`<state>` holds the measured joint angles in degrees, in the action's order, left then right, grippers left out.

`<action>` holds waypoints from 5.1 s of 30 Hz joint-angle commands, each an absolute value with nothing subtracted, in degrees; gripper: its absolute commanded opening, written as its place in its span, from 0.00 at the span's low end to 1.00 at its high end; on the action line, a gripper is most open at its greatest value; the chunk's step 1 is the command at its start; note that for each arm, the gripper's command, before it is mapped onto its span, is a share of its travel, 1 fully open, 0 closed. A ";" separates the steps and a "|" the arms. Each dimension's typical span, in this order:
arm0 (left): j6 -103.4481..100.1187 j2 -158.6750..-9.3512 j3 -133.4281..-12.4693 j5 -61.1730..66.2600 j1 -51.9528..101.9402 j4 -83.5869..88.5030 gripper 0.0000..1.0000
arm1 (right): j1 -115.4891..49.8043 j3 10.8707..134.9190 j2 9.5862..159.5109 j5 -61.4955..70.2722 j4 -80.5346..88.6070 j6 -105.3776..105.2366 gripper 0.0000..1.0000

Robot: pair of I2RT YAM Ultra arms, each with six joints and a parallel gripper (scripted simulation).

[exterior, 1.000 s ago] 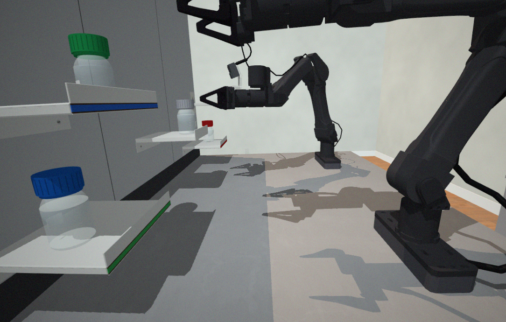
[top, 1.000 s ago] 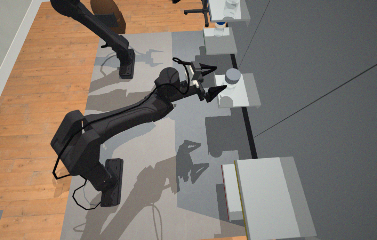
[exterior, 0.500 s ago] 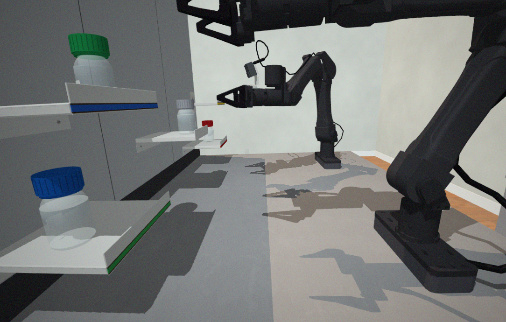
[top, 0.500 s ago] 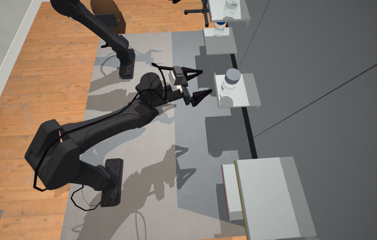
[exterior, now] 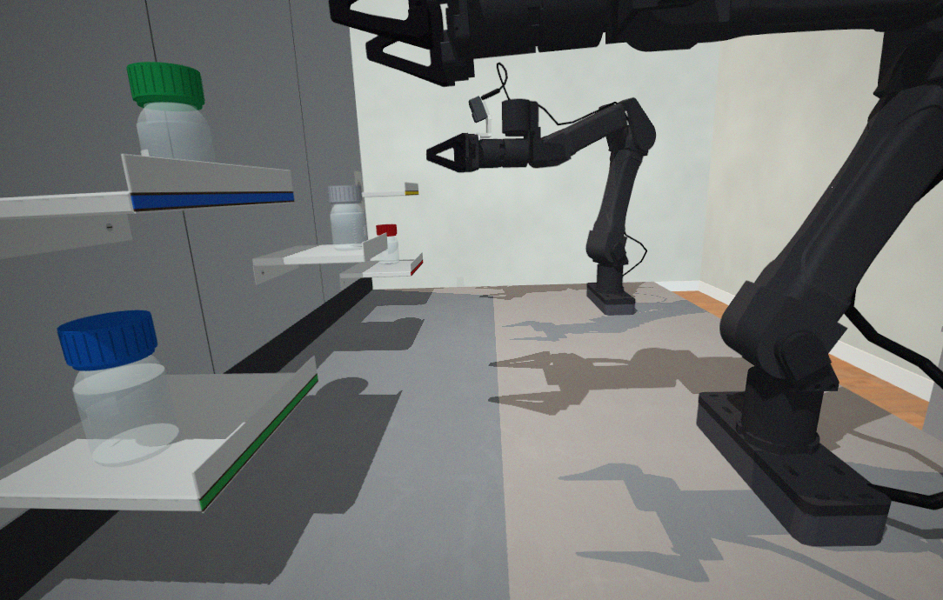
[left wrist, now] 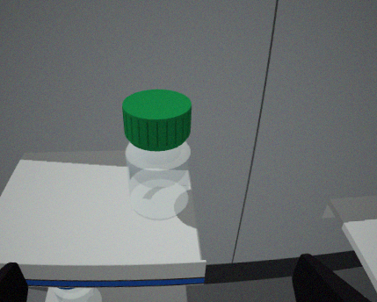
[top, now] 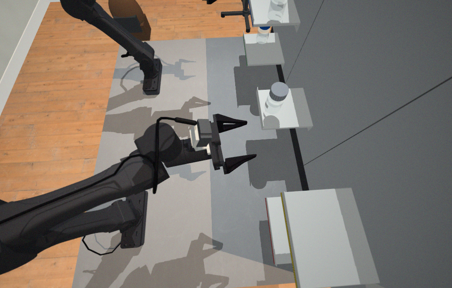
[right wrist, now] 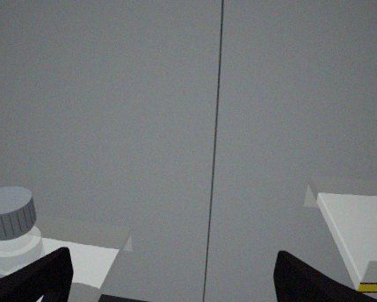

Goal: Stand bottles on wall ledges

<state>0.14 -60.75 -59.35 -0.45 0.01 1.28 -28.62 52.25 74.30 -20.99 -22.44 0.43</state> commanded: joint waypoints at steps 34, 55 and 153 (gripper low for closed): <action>0.01 -60.91 -56.76 -13.17 10.96 -4.64 1.00 | -10.34 68.07 59.69 1.10 21.78 -0.44 0.89; -4.43 -85.64 -59.59 -36.96 46.18 -19.37 1.00 | -42.39 98.13 63.75 -0.49 65.35 -1.41 0.89; 0.27 -116.06 -87.79 -23.24 38.62 -29.60 0.94 | -43.62 99.27 64.08 -0.45 65.29 -1.94 0.89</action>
<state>-0.10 -117.12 -85.47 -23.79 39.11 -30.22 -43.35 98.35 63.88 -0.34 64.34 -1.85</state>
